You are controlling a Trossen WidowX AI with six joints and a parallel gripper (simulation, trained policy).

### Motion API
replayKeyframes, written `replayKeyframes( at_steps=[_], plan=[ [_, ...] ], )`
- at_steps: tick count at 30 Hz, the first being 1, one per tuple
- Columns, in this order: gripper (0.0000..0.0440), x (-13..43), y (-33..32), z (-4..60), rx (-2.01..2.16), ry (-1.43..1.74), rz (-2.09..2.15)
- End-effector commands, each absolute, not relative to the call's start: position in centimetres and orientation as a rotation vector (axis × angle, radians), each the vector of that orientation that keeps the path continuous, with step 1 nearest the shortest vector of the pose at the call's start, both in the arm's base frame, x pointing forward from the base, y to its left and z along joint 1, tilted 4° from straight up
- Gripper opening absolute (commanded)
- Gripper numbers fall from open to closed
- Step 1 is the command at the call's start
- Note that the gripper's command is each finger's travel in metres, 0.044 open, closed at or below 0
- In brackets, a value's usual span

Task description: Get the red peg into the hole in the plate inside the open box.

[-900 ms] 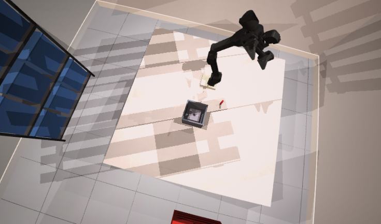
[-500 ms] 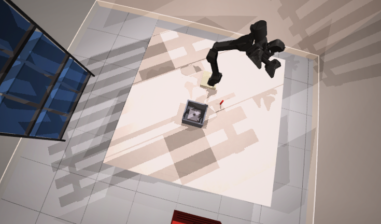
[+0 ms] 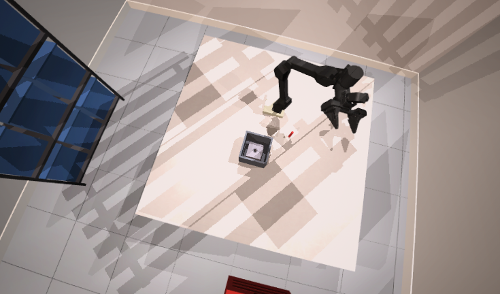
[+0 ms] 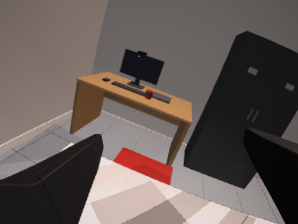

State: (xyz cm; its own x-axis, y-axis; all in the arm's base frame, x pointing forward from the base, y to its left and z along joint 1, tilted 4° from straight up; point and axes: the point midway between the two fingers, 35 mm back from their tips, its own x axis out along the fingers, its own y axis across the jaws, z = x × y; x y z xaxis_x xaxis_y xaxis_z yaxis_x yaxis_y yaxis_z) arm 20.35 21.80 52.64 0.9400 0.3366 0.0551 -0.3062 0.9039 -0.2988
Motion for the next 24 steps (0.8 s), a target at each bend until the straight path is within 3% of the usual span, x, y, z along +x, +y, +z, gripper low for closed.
replayKeyframes(
  at_steps=[1, 13, 24],
  plan=[
    [0.044, 22.0, 22.4, 49.8, -0.255, -0.026, 0.347],
    [0.044, 26.8, 21.2, 39.2, -0.05, 0.343, 0.312],
    [0.044, 27.7, 18.3, 31.6, 0.183, 0.663, 0.204]
  ],
)
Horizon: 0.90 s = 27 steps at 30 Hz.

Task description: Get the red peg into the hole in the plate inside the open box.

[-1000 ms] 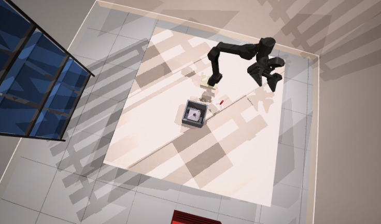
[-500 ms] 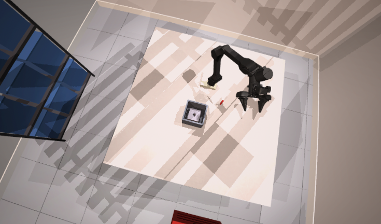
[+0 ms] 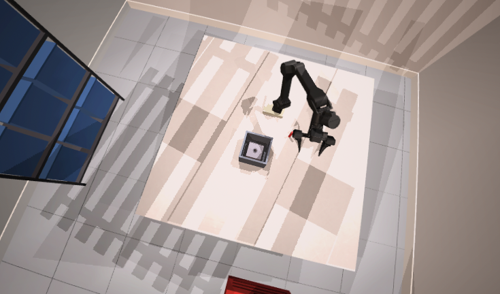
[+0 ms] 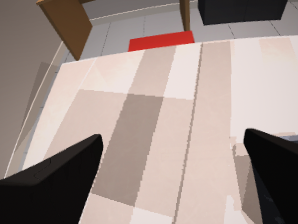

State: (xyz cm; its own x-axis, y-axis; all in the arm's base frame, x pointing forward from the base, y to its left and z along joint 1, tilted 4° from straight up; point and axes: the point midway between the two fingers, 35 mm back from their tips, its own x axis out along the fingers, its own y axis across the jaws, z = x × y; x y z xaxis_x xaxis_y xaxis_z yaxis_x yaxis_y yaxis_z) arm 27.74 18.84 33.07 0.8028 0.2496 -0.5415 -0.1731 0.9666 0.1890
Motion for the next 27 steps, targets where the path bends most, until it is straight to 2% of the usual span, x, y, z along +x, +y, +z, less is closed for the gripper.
replayKeyframes(
  at_steps=[1, 13, 27],
  plan=[
    [0.044, 27.6, 18.1, 31.0, 0.205, 0.69, 0.192],
    [0.0439, 25.3, 15.7, 24.6, 0.468, 1.0, 0.03],
    [0.044, 20.2, 13.9, 18.8, 0.727, 1.331, -0.253]
  ],
)
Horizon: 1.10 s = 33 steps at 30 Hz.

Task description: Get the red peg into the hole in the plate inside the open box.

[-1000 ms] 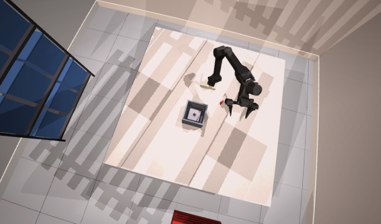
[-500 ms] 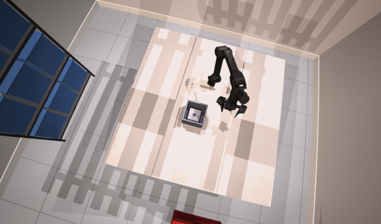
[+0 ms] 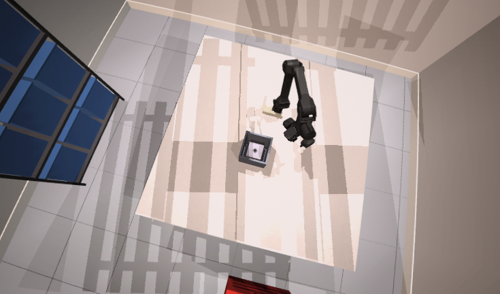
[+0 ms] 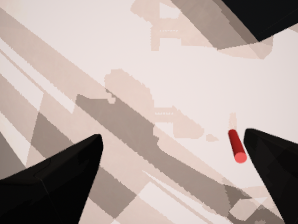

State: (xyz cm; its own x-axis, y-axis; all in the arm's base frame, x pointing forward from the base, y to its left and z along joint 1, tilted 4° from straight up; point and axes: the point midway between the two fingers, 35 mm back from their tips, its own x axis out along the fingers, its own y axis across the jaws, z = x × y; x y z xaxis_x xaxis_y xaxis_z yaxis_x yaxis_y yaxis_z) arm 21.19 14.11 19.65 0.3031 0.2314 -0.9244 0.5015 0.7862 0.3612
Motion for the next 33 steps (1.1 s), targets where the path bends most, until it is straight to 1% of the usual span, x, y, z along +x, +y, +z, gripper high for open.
replayKeyframes(
  at_steps=[1, 15, 33],
  plan=[
    [0.044, 19.7, 13.8, 18.4, 0.741, 1.352, -0.278],
    [0.044, 15.0, 13.0, 14.6, 0.849, 1.547, -0.604],
    [0.044, 13.8, 13.0, 9.7, 0.905, 1.579, -0.807]
  ],
)
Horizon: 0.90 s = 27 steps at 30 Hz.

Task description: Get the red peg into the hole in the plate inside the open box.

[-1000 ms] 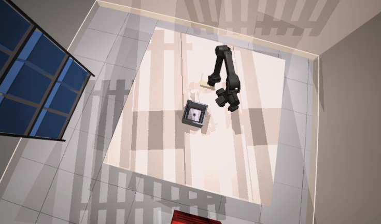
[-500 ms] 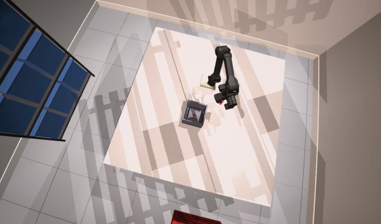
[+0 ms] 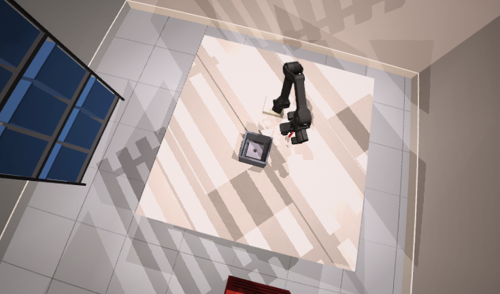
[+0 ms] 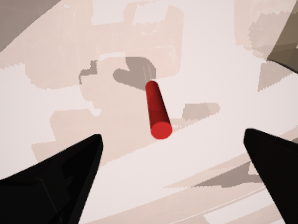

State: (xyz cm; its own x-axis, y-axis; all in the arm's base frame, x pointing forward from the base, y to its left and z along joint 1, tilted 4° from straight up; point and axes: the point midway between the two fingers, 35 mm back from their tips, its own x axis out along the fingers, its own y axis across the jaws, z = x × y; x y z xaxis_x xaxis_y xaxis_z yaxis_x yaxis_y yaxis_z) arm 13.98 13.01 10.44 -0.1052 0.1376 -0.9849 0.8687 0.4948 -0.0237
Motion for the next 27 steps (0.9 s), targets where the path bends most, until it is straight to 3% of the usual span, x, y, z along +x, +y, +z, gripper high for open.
replayKeyframes(
  at_steps=[1, 10, 13, 27],
  plan=[
    [0.044, 13.8, 13.0, 9.4, 0.908, 1.579, -0.815],
    [0.0438, 13.7, 13.0, 6.9, 0.935, 1.565, -0.867],
    [0.0412, 13.8, 13.0, 6.2, 0.942, 1.557, -0.875],
    [0.0069, 15.1, 13.8, 5.1, 0.948, 1.544, -0.839]
  ],
)
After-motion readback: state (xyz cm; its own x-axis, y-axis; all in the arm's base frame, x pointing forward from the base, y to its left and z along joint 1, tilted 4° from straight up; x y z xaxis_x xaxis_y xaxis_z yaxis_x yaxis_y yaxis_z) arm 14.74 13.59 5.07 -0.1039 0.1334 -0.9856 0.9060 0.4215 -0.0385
